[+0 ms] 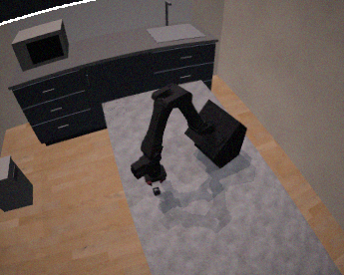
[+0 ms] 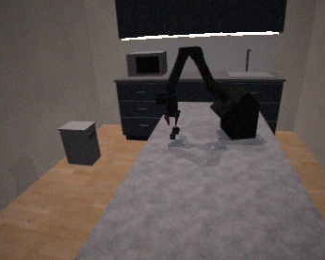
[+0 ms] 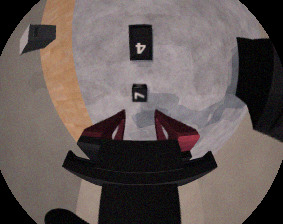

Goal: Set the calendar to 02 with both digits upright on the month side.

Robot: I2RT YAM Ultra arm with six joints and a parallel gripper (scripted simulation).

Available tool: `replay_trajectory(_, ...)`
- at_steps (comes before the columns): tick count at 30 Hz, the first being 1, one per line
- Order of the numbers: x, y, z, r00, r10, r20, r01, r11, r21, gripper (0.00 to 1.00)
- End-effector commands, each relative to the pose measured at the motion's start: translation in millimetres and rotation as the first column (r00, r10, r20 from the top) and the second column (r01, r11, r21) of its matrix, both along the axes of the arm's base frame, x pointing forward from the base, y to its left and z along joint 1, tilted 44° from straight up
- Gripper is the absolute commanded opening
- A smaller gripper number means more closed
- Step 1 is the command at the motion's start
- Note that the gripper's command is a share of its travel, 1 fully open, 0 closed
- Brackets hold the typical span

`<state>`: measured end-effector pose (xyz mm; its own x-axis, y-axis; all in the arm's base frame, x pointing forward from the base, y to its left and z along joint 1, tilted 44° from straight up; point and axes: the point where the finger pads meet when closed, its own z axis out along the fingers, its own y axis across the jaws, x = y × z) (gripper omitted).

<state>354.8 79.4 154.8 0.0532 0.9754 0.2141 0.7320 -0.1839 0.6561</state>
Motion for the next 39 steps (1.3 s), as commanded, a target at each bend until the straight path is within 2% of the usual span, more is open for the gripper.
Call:
replay_trajectory(1,1.1,-1.0,3.8,1.000,-0.006,0.011,0.006,1.000,-0.003,0.47)
replay_trajectory(25,2.1,-0.8,2.8,1.000,-0.006,0.011,0.006,1.000,-0.003,0.47)
replay_trajectory(39,11.9,1.0,-7.5,1.000,-0.006,0.011,0.006,1.000,-0.003,0.47)
